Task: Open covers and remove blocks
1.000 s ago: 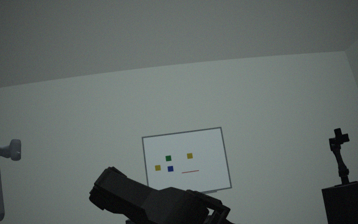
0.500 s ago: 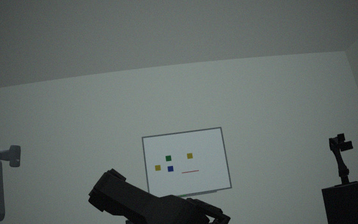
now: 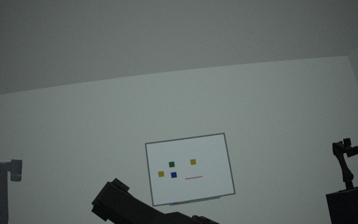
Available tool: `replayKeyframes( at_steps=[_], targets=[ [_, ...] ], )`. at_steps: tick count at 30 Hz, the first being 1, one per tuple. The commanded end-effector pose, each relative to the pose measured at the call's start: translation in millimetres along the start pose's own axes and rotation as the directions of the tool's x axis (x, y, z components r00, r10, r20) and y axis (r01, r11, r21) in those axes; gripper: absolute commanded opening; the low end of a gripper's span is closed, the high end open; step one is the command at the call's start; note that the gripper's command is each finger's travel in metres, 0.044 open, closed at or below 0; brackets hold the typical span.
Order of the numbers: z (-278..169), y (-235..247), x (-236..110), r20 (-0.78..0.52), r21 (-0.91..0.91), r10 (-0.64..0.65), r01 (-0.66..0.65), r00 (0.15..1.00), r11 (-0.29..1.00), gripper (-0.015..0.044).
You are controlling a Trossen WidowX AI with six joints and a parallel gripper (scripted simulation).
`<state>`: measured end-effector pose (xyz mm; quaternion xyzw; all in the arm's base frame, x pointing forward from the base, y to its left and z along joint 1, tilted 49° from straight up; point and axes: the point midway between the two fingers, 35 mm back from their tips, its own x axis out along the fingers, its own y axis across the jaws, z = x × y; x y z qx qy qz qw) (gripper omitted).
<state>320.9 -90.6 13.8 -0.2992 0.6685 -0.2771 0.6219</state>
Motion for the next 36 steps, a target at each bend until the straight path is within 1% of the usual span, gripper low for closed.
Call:
replayKeyframes(
  at_steps=[1,28,36],
  targets=[
    [-3,0,6,-0.006,-0.007,-0.005,0.005,1.0,1.0,0.0],
    [-4,-1,32,-0.007,-0.007,-0.009,0.009,1.0,1.0,0.0],
    [1,-2,32,-0.007,-0.007,-0.009,0.009,1.0,1.0,0.0]
  ],
)
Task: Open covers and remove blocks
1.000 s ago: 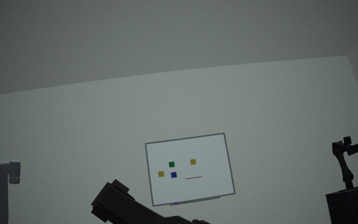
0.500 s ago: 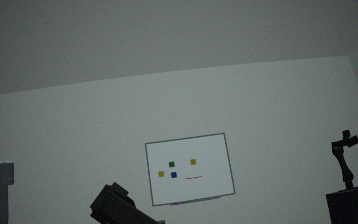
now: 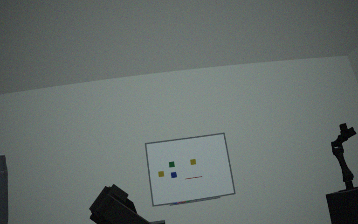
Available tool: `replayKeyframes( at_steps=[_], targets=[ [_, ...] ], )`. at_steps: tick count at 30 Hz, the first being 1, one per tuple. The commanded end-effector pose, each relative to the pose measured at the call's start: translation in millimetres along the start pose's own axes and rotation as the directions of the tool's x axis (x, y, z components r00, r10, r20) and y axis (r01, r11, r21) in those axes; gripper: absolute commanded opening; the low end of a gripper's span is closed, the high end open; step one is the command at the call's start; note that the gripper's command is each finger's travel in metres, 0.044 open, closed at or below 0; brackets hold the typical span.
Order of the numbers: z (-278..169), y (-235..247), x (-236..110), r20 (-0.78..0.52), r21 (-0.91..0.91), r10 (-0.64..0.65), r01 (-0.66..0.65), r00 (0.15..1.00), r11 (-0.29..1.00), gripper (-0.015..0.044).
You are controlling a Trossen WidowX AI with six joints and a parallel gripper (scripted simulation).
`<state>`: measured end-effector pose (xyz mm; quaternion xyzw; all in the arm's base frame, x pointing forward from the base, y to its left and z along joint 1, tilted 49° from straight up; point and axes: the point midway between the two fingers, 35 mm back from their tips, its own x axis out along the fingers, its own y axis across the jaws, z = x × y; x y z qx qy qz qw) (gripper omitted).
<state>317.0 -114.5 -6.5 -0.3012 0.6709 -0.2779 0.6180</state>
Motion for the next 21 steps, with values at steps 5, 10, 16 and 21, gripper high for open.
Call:
replayKeyframes(
  at_steps=[5,10,16,21],
  targets=[
    [9,-1,0,0.001,-0.002,-0.005,0.005,1.0,1.0,0.0],
    [14,-1,0,0.001,-0.002,-0.005,0.005,1.0,1.0,0.0],
    [20,-2,0,0.001,-0.001,-0.005,0.005,1.0,1.0,0.0],
    [25,-2,0,0.002,-0.001,-0.005,0.005,1.0,1.0,0.0]
  ],
)
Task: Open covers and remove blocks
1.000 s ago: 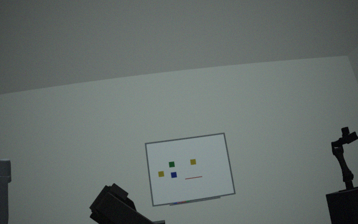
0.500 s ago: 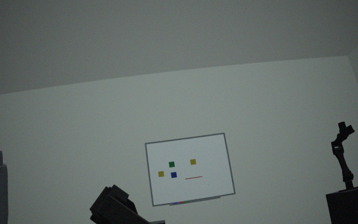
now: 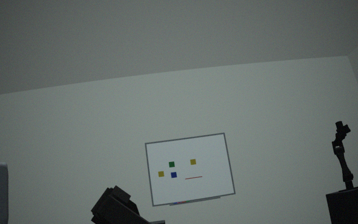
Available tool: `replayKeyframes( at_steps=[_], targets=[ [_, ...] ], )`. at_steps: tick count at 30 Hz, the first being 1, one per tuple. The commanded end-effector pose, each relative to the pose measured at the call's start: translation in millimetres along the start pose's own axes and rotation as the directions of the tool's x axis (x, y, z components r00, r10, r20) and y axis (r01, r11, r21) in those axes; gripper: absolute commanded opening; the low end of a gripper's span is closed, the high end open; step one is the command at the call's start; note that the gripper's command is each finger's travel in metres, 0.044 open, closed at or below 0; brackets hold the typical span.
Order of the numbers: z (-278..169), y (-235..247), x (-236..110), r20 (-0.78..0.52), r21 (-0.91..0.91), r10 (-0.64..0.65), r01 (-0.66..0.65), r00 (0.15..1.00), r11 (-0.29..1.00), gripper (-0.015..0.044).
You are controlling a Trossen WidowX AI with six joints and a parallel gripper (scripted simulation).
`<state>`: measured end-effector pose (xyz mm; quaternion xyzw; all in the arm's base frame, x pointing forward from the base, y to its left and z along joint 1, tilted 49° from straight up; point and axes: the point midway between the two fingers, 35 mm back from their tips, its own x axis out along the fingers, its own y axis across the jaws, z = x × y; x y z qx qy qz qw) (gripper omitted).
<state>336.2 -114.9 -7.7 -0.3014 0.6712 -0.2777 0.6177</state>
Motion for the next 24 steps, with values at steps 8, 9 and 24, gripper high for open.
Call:
replayKeyframes(
  at_steps=[8,9,24],
  targets=[
    [14,-2,0,0.002,0.0,-0.005,0.005,1.0,1.0,0.0],
    [15,-2,0,0.002,0.0,-0.005,0.005,1.0,1.0,0.0],
    [30,-2,-1,0.003,0.001,-0.005,0.005,1.0,1.0,0.0]
  ],
)
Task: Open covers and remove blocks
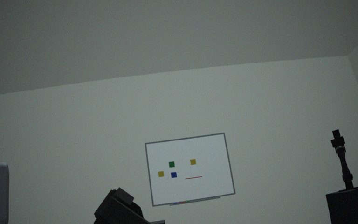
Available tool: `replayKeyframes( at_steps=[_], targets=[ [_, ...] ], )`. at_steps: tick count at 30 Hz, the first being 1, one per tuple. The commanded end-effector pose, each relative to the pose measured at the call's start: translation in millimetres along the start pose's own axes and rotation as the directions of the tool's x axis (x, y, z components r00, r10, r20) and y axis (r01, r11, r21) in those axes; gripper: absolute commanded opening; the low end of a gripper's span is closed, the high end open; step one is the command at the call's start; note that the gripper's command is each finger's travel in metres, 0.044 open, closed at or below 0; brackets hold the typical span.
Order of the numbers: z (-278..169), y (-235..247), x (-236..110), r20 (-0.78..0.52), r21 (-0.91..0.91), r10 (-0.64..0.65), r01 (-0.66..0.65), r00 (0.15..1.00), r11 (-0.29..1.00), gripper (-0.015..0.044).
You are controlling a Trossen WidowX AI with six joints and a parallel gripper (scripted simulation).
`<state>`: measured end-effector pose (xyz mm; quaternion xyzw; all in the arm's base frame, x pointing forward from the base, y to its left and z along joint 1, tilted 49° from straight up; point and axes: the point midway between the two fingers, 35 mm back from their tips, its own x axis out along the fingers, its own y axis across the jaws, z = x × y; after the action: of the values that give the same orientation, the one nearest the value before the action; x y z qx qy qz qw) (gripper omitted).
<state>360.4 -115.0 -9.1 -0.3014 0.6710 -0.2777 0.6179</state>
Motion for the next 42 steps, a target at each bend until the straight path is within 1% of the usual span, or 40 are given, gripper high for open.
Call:
replayKeyframes(
  at_steps=[1,34,42],
  targets=[
    [7,-1,0,0.003,0.001,-0.005,0.005,1.0,1.0,0.0],
    [39,-1,0,0.004,0.002,-0.005,0.005,1.0,1.0,0.0],
    [40,-1,-9,0.004,0.003,-0.003,0.003,1.0,1.0,0.0]
  ],
)
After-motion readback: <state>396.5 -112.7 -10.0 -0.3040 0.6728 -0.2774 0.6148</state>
